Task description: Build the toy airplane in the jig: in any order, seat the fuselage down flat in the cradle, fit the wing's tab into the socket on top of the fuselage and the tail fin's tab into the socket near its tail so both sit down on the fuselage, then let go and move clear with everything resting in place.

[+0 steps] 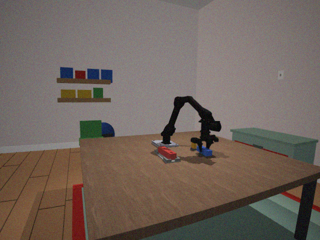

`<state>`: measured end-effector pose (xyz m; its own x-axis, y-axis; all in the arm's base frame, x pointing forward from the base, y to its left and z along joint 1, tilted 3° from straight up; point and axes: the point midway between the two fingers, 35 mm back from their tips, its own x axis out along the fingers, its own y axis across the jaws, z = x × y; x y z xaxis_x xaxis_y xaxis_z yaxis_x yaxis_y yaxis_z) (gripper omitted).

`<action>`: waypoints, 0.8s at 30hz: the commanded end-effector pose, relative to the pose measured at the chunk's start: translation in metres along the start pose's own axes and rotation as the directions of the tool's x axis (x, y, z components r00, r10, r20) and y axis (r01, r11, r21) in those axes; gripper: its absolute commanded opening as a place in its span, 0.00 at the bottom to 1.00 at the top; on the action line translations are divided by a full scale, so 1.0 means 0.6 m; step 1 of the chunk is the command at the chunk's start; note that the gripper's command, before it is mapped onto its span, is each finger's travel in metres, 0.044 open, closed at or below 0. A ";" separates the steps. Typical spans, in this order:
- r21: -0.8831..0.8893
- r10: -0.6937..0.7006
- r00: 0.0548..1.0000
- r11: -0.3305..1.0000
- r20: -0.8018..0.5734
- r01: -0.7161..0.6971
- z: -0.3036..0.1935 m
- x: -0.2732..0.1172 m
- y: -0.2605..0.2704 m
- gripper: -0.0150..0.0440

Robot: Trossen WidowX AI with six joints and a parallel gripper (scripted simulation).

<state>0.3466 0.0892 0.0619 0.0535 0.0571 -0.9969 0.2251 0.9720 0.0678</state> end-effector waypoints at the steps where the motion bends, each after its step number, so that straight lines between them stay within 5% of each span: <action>1: 0.005 0.000 1.000 1.000 0.000 0.000 0.000 0.001 0.000 0.48; 6: 0.009 0.020 0.999 1.000 0.030 -0.020 0.012 -0.013 -0.002 0.25; 24: 0.009 0.022 0.999 1.000 0.034 -0.022 0.021 -0.095 0.002 0.25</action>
<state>0.3563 0.0846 0.1101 0.0889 0.0745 -0.9933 0.2396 0.9663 0.0939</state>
